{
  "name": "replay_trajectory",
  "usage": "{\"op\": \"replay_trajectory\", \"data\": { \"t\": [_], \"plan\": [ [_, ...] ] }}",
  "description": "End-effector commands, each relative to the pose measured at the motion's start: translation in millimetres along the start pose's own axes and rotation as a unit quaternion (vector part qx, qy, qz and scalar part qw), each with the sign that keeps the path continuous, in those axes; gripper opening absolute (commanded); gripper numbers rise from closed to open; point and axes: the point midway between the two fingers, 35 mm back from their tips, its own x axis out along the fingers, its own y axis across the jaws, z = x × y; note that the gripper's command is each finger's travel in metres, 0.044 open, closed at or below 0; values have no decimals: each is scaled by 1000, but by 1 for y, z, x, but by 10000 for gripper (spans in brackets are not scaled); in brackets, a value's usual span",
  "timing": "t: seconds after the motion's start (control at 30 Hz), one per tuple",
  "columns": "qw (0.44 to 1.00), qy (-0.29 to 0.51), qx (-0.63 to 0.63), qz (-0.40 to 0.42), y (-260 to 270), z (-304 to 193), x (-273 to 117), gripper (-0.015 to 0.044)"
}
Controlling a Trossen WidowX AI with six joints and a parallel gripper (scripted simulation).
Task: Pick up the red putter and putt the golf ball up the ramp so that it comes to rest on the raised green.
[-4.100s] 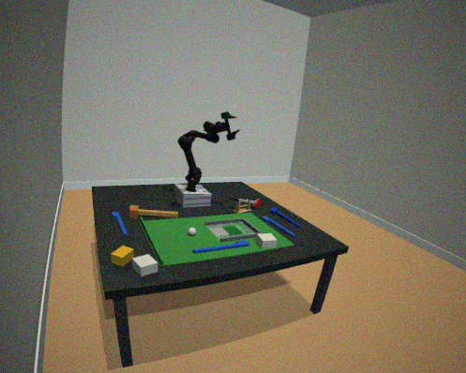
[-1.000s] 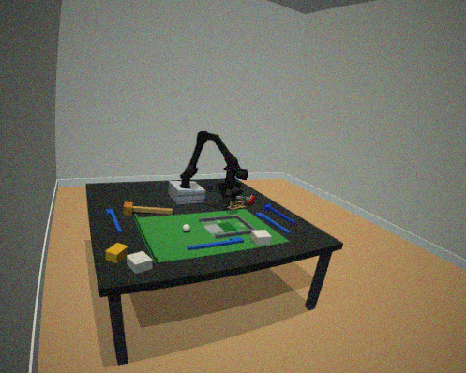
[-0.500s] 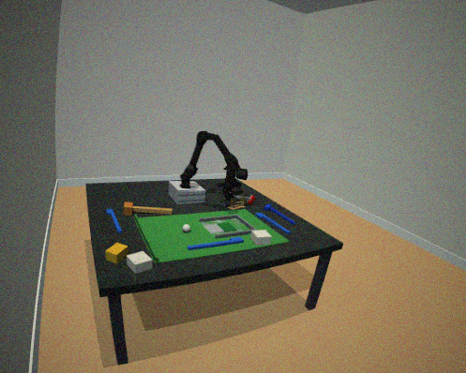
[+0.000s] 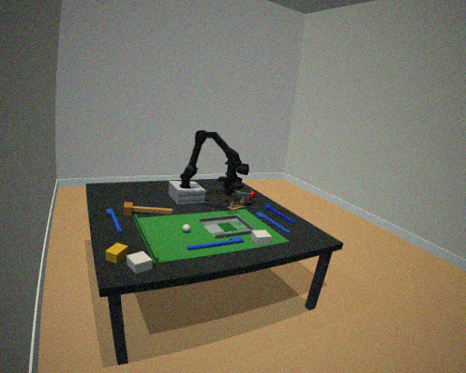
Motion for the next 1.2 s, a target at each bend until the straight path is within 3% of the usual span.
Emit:
{"op": "replay_trajectory", "data": {
  "t": [0.0,0.27,1.17],
  "plan": [
    [1000,-7,-2,-6,-3,3,-24,0],
    [1000,-6,-2,-6,1,0,-66,0],
    [964,3,265,-15,-45,-123,-55,0]
  ]
}}
